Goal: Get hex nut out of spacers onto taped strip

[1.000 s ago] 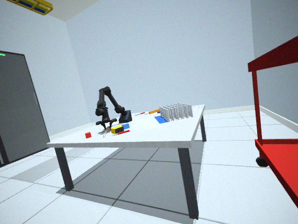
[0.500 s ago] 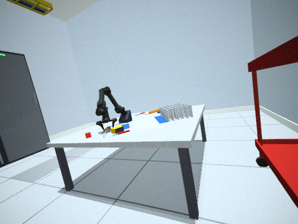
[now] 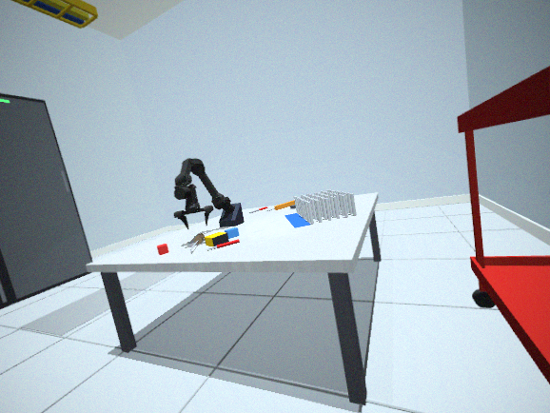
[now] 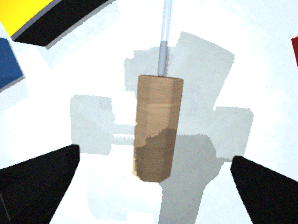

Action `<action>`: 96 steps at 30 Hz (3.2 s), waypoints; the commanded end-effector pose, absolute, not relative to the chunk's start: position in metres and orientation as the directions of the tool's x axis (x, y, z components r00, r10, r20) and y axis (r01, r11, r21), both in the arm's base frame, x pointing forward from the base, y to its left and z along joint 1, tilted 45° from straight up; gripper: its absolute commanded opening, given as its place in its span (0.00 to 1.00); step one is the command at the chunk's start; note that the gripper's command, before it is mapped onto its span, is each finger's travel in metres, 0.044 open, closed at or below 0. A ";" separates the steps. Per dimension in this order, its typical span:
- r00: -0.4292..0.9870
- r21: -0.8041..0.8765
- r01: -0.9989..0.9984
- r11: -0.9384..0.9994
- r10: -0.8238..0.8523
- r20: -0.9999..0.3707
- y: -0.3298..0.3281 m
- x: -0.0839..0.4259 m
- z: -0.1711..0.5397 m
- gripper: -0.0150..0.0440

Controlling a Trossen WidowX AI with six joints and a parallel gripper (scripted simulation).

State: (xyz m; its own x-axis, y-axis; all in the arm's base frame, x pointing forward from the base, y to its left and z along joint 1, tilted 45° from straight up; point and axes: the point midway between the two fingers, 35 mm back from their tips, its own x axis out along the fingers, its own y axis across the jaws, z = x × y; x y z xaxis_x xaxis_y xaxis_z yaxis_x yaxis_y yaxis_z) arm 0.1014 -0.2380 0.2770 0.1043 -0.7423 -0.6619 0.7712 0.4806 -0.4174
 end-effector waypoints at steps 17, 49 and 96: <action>0.135 -0.219 0.912 0.348 -0.756 -0.640 -0.238 0.100 0.276 1.00; 0.398 0.748 -0.464 -0.474 -0.866 -0.303 -0.236 0.094 0.269 1.00; 0.427 0.412 -0.770 -0.487 -0.873 -0.234 -0.234 0.092 0.267 0.73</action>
State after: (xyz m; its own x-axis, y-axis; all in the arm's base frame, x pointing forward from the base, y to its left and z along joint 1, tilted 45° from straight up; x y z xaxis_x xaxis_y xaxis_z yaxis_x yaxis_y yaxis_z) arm 0.0916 -0.2336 0.2689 0.4236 -0.8753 -0.2334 -0.7693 -0.4836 0.4174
